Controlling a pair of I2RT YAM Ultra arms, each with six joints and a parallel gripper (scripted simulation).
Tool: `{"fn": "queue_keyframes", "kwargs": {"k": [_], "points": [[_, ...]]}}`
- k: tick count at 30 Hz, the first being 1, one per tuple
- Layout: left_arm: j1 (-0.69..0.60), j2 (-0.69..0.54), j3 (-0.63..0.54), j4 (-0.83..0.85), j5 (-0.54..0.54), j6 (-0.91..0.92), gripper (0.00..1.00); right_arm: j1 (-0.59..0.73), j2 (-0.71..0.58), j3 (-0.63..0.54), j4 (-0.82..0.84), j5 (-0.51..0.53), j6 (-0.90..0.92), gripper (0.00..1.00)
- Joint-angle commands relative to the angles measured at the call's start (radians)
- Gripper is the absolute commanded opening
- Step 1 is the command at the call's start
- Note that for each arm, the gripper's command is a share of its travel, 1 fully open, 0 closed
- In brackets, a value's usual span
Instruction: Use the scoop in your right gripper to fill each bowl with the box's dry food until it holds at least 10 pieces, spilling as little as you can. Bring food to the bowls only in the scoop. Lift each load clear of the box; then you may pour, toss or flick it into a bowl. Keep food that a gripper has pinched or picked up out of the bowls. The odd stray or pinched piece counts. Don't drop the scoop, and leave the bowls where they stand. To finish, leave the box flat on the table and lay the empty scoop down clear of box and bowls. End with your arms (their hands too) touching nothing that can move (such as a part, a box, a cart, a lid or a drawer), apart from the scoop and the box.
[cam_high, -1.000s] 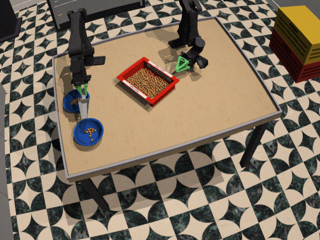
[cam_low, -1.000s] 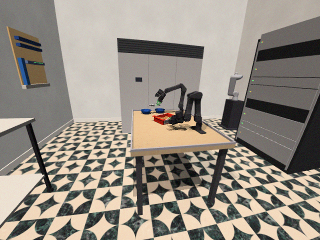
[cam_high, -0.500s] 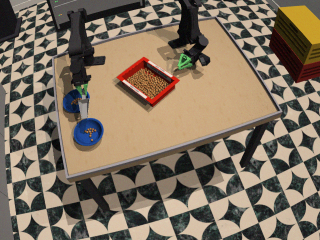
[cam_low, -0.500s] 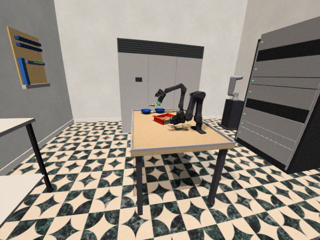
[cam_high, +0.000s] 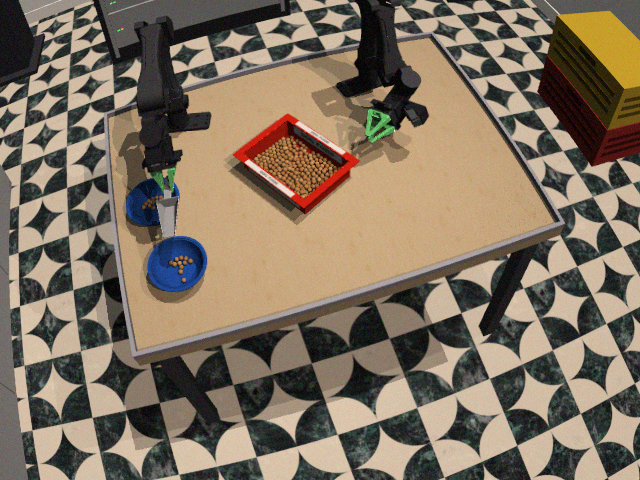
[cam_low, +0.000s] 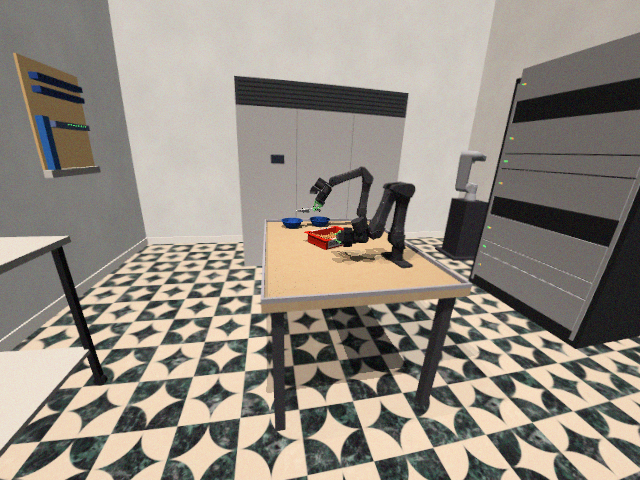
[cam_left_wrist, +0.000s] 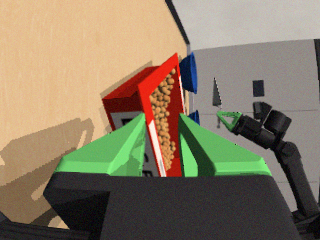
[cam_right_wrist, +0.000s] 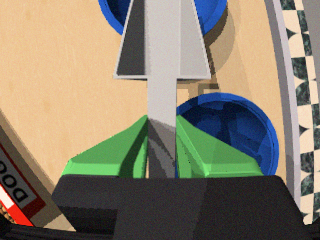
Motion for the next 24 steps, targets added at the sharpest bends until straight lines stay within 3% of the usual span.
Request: {"fn": "queue_keyframes", "kwargs": {"k": [1,7,9,24], "points": [[0.01,-0.065,0.076,-0.087,-0.143,0.16,0.26,-0.012,-0.034,0.031,0.026,-0.007,-0.007,0.0],[0.023,-0.17,0.209,-0.249,-0.318,0.355,0.26,-0.012,-0.034,0.031,0.026,-0.007,-0.007,0.0],[0.023,-0.17,0.209,-0.249,-0.318,0.355,0.26,-0.012,-0.034,0.031,0.026,-0.007,-0.007,0.0],[0.063,-0.402,0.554,-0.661,-0.753,0.824,0.26,-0.012,-0.034,0.031,0.026,-0.007,-0.007,0.0]]}}
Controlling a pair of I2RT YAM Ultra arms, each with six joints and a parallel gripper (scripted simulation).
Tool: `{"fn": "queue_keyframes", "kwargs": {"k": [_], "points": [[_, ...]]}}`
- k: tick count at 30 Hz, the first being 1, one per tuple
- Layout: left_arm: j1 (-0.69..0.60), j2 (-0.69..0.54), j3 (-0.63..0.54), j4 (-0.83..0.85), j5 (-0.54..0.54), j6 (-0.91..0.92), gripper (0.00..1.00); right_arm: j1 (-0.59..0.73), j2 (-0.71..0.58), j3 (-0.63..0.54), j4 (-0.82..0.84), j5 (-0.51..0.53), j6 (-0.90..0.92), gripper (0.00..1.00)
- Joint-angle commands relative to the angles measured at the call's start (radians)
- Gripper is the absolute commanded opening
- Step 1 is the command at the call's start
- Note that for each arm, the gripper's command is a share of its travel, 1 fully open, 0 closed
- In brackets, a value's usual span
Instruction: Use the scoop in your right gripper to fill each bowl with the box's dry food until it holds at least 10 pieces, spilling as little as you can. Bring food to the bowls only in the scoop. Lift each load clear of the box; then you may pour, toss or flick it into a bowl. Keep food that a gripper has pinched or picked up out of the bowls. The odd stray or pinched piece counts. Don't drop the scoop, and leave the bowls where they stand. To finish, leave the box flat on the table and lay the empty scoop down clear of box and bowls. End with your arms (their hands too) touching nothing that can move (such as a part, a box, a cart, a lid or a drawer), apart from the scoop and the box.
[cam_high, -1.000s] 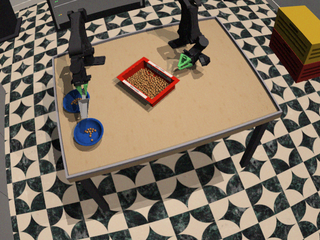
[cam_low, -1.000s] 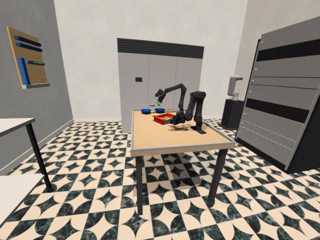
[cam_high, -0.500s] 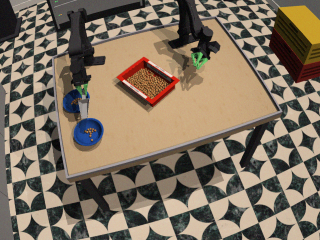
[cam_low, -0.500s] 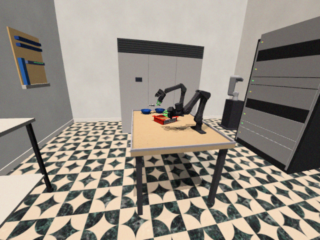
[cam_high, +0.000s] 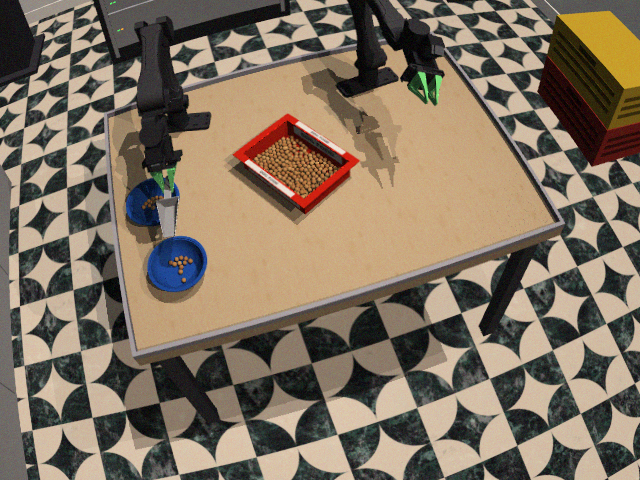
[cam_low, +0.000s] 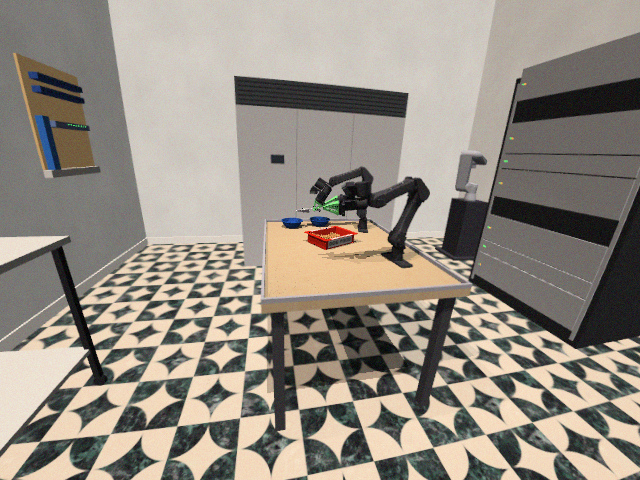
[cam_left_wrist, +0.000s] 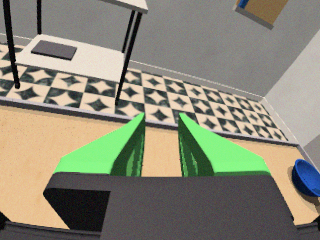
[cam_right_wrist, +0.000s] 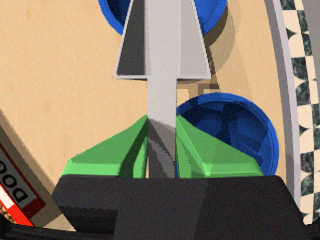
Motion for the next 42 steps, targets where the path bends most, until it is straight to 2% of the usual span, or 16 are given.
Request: {"fn": "queue_keyframes", "kwargs": {"k": [1,3,9,12,15,16,17,22,23,26,34,38,42], "points": [[0.008,-0.052,0.063,-0.107,-0.118,0.131,0.26,-0.012,-0.034,0.031,0.026,-0.007,-0.007,0.0],[0.005,-0.045,0.097,-0.145,-0.153,0.17,0.26,-0.012,-0.034,0.031,0.026,-0.007,-0.007,0.0],[0.028,-0.151,0.214,-0.269,-0.32,0.324,0.26,-0.012,-0.034,0.03,0.026,-0.007,-0.007,0.0],[0.019,-0.151,0.256,-0.331,-0.357,0.372,0.26,-0.012,-0.034,0.031,0.026,-0.007,-0.007,0.0],[0.035,-0.116,0.265,-0.339,-0.352,0.352,0.26,-0.012,-0.034,0.031,0.026,-0.007,-0.007,0.0],[0.028,-0.122,0.267,-0.316,-0.339,0.332,0.26,-0.012,-0.034,0.031,0.026,-0.007,-0.007,0.0],[0.024,-0.179,0.284,-0.288,-0.334,0.32,0.26,-0.012,-0.034,0.031,0.026,-0.007,-0.007,0.0],[0.032,-0.174,0.285,-0.27,-0.338,0.312,0.26,-0.012,-0.034,0.031,0.026,-0.007,-0.007,0.0],[0.032,-0.178,0.287,-0.274,-0.338,0.312,0.26,0.03,0.006,-0.032,0.017,-0.018,-0.011,0.0],[0.032,-0.162,0.288,-0.274,-0.338,0.312,0.26,0.074,-0.041,-0.054,0.034,-0.02,-0.006,0.0],[0.032,-0.163,0.293,-0.274,-0.335,0.313,0.26,0.266,-0.06,-0.172,0.104,0.008,0.006,0.0],[0.032,-0.163,0.293,-0.274,-0.335,0.313,0.26,0.316,-0.067,-0.207,0.114,0.008,0.006,0.0],[0.032,-0.163,0.293,-0.274,-0.335,0.313,0.26,0.327,-0.077,-0.187,0.126,0.024,0.01,0.0]]}}
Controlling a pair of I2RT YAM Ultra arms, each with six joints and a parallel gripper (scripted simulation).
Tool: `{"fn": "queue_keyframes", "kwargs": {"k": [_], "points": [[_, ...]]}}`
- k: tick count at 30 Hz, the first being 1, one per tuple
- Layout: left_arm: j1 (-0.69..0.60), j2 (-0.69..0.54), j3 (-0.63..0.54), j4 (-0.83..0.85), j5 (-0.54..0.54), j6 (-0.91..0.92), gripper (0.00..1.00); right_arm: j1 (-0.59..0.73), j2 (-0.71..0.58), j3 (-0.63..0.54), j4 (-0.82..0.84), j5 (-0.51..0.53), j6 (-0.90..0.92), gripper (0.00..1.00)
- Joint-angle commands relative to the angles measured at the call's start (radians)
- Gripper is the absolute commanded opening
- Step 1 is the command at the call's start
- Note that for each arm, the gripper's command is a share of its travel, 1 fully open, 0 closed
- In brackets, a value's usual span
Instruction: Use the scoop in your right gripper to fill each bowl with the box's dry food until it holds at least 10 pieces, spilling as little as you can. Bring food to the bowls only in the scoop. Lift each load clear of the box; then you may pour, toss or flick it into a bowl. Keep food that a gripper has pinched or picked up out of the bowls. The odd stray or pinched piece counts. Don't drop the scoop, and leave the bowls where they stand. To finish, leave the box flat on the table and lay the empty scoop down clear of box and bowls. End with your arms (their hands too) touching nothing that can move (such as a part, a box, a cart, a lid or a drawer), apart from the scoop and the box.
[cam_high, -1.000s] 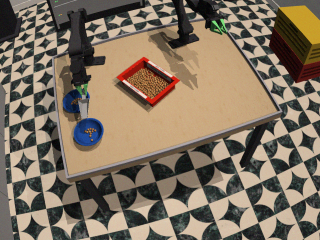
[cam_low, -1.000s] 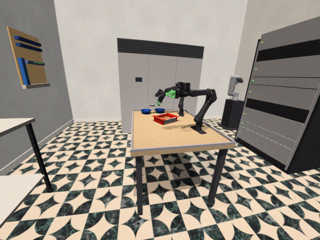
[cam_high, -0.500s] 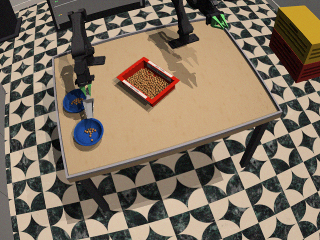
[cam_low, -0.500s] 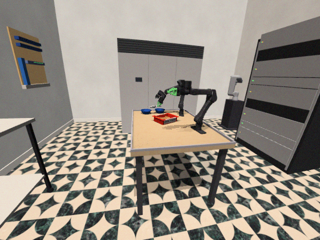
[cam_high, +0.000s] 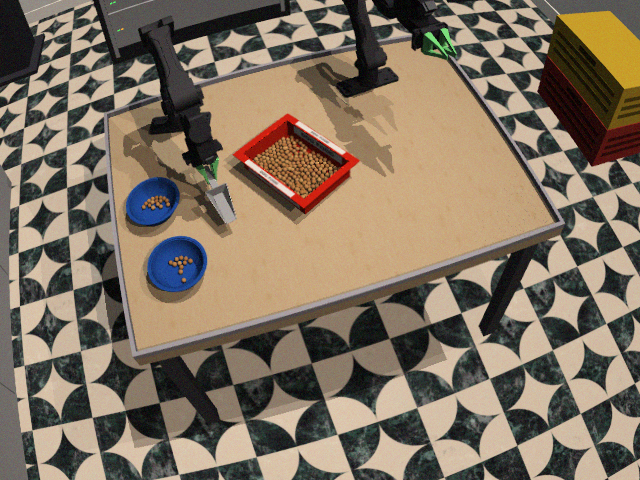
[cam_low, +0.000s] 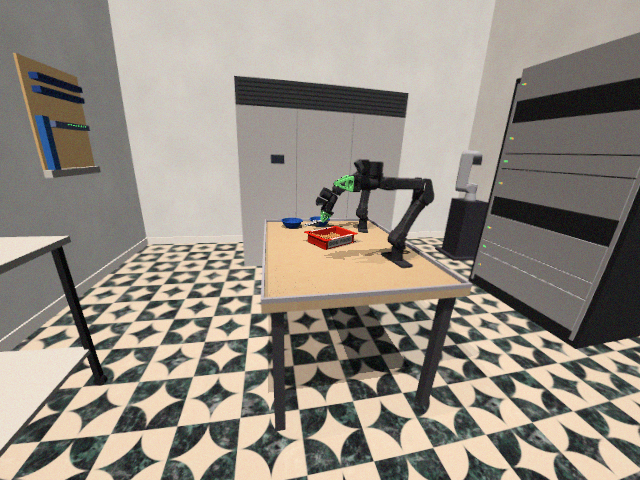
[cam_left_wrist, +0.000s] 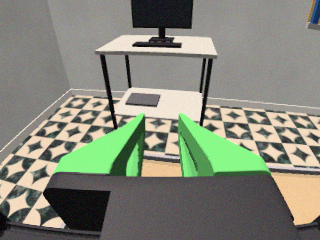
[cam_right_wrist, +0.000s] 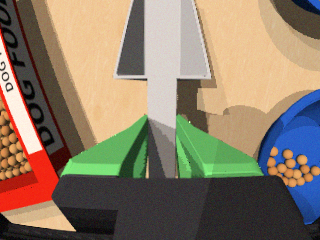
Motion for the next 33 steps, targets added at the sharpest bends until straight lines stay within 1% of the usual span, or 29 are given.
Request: {"fn": "queue_keyframes", "kwargs": {"k": [1,3,4,6,7,11,13,14,15,17,19,21,22,24,25,26,28,29,30,33], "points": [[0.012,-0.017,0.036,0.004,-0.007,-0.004,0.26,0.012,-0.044,0.015,0.025,0.0,0.0,0.0],[0.012,-0.017,0.036,0.004,-0.007,-0.004,0.26,0.015,-0.04,0.016,0.026,0.0,0.0,0.0],[0.012,-0.017,0.036,0.004,-0.007,-0.004,0.26,0.015,-0.042,-0.01,0.025,-0.009,-0.003,0.0],[0.012,-0.017,0.036,0.004,-0.007,-0.004,0.26,0.008,-0.046,0.011,0.025,-0.004,-0.003,0.0],[0.012,-0.017,0.036,0.004,-0.007,-0.004,0.26,0.005,-0.047,-0.006,0.024,-0.01,-0.005,0.0],[0.012,-0.017,0.036,0.004,-0.007,-0.004,0.26,0.005,-0.047,-0.006,0.024,-0.009,-0.005,0.0],[0.012,-0.017,0.036,0.004,-0.007,-0.004,0.26,0.005,-0.051,0.025,0.024,-0.008,-0.005,0.0],[0.012,-0.017,0.036,0.004,-0.007,-0.004,0.26,0.004,-0.044,-0.024,0.04,-0.01,-0.006,0.0],[0.012,-0.017,0.036,0.004,-0.007,-0.004,0.26,0.004,-0.039,-0.017,0.044,-0.01,-0.006,0.0],[0.012,-0.017,0.036,0.004,-0.007,-0.004,0.26,0.003,0.013,-0.02,0.054,-0.01,-0.006,0.0],[0.012,-0.017,0.036,0.004,-0.007,-0.004,0.26,0.002,-0.004,-0.031,0.063,-0.01,-0.007,0.0],[0.012,-0.017,0.036,0.004,-0.007,-0.004,0.26,0.0,0.023,-0.025,0.074,-0.01,-0.008,0.0],[0.012,-0.017,0.036,0.004,-0.007,-0.004,0.26,0.0,0.003,-0.045,0.079,-0.009,-0.007,0.0],[0.012,-0.017,0.036,0.004,-0.007,-0.004,0.26,-0.002,0.021,-0.033,0.088,-0.01,-0.008,0.0],[0.012,-0.017,0.036,0.004,-0.007,-0.004,0.26,-0.002,0.019,-0.044,0.093,-0.01,-0.008,0.0],[0.012,-0.017,0.036,0.004,-0.007,-0.004,0.26,-0.002,-0.006,-0.029,0.082,-0.008,-0.007,0.0],[0.012,-0.017,0.036,0.004,-0.007,-0.004,0.26,-0.002,-0.006,-0.029,0.082,-0.008,-0.007,0.0],[0.012,-0.017,0.036,0.004,-0.007,-0.004,0.26,0.003,0.012,-0.058,0.101,-0.006,-0.005,0.0],[0.012,-0.017,0.036,0.004,-0.007,-0.004,0.26,-0.005,0.037,-0.063,0.103,-0.011,-0.008,0.0],[0.012,-0.017,0.036,0.004,-0.007,-0.004,0.26,-0.002,0.001,-0.054,0.116,-0.007,-0.007,0.0]]}}
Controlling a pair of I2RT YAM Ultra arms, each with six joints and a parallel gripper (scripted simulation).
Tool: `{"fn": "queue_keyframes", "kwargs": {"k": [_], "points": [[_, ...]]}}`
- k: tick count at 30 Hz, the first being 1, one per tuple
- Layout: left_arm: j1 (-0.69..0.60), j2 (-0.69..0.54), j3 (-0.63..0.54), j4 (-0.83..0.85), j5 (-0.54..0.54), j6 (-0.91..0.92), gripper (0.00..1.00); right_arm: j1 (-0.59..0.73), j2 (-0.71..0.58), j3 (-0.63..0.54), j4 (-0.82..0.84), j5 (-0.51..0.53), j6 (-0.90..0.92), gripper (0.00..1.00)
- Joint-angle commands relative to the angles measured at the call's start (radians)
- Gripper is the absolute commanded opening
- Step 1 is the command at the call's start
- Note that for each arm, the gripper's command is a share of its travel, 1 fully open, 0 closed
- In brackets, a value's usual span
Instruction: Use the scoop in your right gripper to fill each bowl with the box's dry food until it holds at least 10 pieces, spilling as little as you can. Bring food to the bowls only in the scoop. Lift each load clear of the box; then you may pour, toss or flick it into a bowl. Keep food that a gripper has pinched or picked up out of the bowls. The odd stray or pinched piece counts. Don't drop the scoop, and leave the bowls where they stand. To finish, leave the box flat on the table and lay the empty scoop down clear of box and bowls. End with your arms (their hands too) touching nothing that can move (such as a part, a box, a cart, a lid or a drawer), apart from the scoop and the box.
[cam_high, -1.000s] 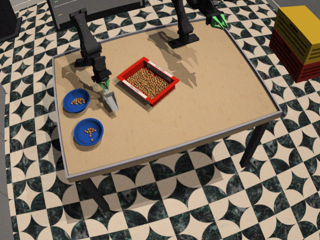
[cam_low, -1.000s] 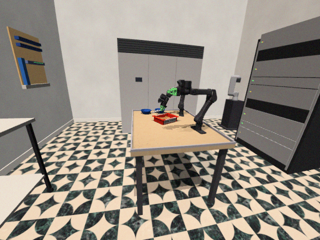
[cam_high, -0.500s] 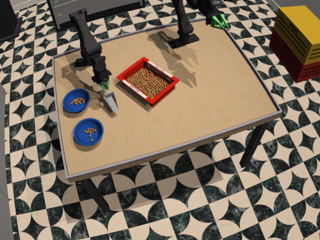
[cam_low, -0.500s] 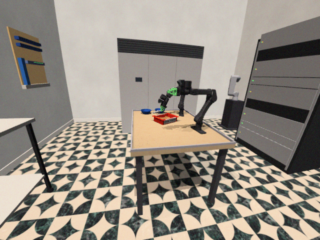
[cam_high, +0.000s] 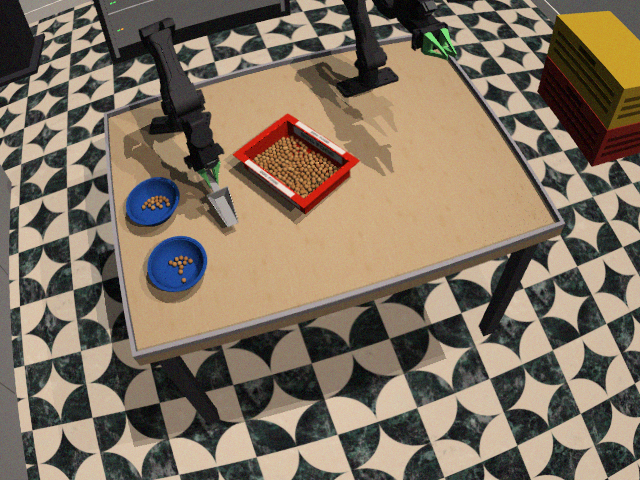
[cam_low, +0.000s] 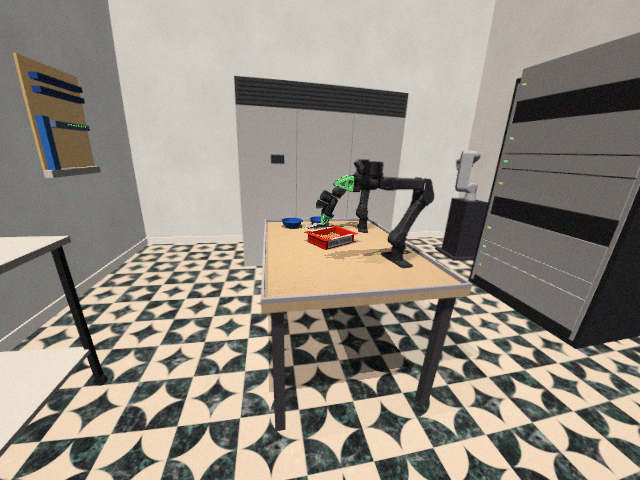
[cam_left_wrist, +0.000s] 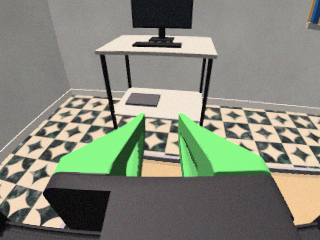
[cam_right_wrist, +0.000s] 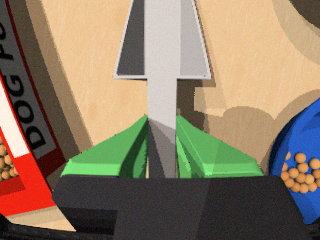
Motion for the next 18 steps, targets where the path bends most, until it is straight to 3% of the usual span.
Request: {"fn": "queue_keyframes", "kwargs": {"k": [1,3,18], "points": [[0.012,-0.017,0.036,0.004,-0.007,-0.004,0.26,-0.006,-0.029,0.009,0.048,-0.005,-0.007,0.0],[0.012,-0.017,0.036,0.004,-0.007,-0.004,0.26,-0.007,0.025,-0.026,0.059,-0.006,-0.007,0.0],[0.012,-0.017,0.036,0.004,-0.007,-0.004,0.26,-0.005,0.012,-0.032,0.114,-0.005,-0.007,0.0]]}}
